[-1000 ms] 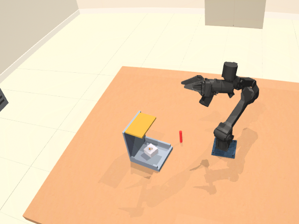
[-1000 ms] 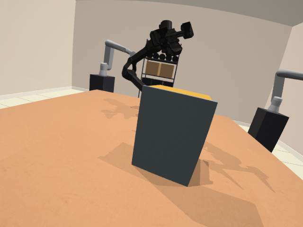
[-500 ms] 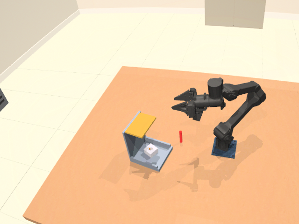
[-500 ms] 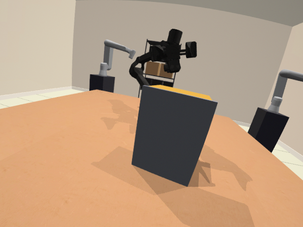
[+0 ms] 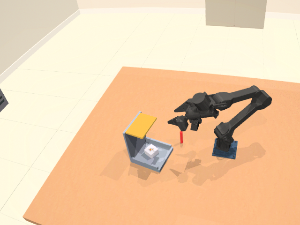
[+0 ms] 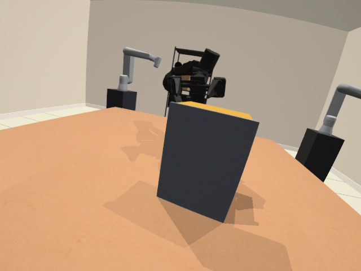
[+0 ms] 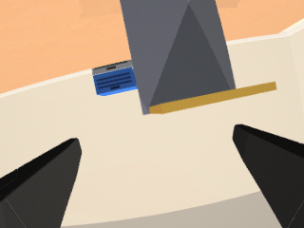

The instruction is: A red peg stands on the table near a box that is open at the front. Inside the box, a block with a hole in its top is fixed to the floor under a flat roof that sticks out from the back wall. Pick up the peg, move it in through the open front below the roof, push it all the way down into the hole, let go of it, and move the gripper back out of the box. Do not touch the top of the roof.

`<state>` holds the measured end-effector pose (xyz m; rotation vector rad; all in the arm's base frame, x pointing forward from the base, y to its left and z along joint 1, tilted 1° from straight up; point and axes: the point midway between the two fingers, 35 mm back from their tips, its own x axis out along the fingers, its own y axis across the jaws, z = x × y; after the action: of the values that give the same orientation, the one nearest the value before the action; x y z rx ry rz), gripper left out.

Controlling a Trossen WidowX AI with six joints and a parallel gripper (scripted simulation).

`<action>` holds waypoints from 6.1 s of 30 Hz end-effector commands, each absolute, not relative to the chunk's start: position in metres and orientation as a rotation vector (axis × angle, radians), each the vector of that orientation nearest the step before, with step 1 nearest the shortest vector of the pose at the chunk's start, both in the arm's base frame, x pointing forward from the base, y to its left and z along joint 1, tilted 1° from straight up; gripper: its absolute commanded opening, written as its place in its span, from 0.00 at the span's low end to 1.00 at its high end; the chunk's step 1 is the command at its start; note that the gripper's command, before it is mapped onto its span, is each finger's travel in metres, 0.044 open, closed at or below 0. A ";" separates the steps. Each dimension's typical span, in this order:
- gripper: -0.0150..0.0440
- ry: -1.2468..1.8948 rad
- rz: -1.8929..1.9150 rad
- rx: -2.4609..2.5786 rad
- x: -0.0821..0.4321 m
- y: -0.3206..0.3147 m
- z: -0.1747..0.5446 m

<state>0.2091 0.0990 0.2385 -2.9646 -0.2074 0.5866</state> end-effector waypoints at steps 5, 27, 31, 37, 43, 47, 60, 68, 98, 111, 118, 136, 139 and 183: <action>1.00 -0.030 0.838 -2.971 0.215 0.077 0.181; 0.63 0.124 1.054 -2.917 0.219 0.053 0.136; 0.63 0.124 1.054 -2.917 0.219 0.053 0.136; 0.63 0.124 1.054 -2.917 0.220 0.053 0.133; 0.63 0.124 1.054 -2.917 0.221 0.054 0.124; 0.63 0.124 1.053 -2.917 0.222 0.054 0.117; 0.63 0.124 1.053 -2.917 0.223 0.055 0.096; 0.63 0.124 1.053 -2.917 0.223 0.054 0.083; 0.29 0.129 1.043 -2.913 0.221 0.053 0.066; 0.25 0.129 1.045 -2.914 0.222 0.053 0.074; 0.25 0.127 1.047 -2.915 0.223 0.053 0.088; 0.25 0.124 1.054 -2.917 0.221 0.051 0.117; 0.25 0.124 1.054 -2.917 0.221 0.051 0.117; 0.25 0.126 1.072 -2.899 0.247 0.107 0.128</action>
<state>0.2441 0.1010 0.1250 -2.9034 0.1224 1.0842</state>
